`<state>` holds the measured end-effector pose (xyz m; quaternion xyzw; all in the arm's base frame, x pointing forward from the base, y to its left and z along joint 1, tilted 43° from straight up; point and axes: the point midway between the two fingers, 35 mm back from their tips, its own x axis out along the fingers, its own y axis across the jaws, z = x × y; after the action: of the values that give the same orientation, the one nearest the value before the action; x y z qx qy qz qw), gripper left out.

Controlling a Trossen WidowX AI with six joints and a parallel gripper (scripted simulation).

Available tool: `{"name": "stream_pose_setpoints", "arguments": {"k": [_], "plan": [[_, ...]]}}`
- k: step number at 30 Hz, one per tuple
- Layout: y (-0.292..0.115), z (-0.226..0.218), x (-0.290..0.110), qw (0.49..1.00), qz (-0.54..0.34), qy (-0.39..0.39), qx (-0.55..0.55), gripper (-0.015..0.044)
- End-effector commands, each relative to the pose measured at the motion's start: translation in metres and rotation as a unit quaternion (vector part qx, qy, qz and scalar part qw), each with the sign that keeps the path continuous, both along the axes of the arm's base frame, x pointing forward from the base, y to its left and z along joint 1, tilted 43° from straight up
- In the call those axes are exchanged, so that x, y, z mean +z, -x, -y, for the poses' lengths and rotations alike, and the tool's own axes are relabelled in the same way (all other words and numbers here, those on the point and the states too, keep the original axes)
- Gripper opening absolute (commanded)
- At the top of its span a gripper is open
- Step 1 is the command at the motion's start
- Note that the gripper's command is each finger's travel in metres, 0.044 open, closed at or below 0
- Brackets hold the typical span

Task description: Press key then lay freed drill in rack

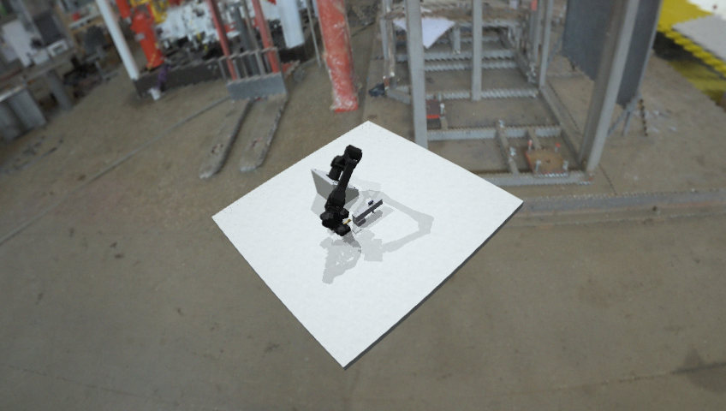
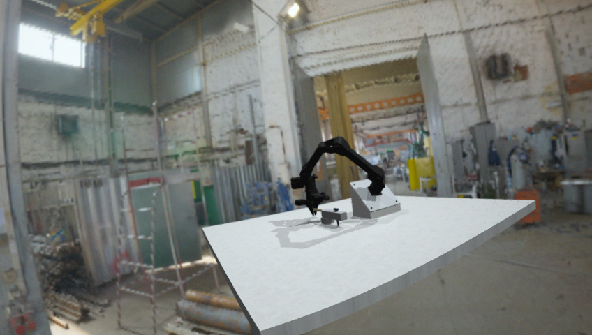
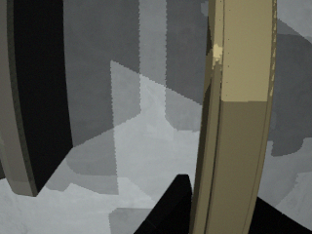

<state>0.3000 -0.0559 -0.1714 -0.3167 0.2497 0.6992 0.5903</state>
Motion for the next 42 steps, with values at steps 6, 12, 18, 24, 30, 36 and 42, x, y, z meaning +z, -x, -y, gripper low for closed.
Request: {"name": "stream_pose_setpoints", "arguments": {"k": [6,12,18,24,30,36,42], "plan": [[0.000,0.003,0.004,1.000,0.001,0.002,0.002,0.0000],[0.000,0.004,0.007,1.000,0.001,0.002,0.002,0.0000],[0.000,0.005,0.009,1.000,0.001,0.002,0.002,0.0000],[0.000,0.006,0.011,1.000,0.001,0.002,0.002,0.0000],[0.000,0.008,0.013,1.000,0.001,0.002,0.002,0.0000],[0.000,0.009,0.015,1.000,0.001,0.002,0.002,0.0000],[0.000,0.010,0.017,1.000,0.001,0.002,0.002,0.0000]]}}
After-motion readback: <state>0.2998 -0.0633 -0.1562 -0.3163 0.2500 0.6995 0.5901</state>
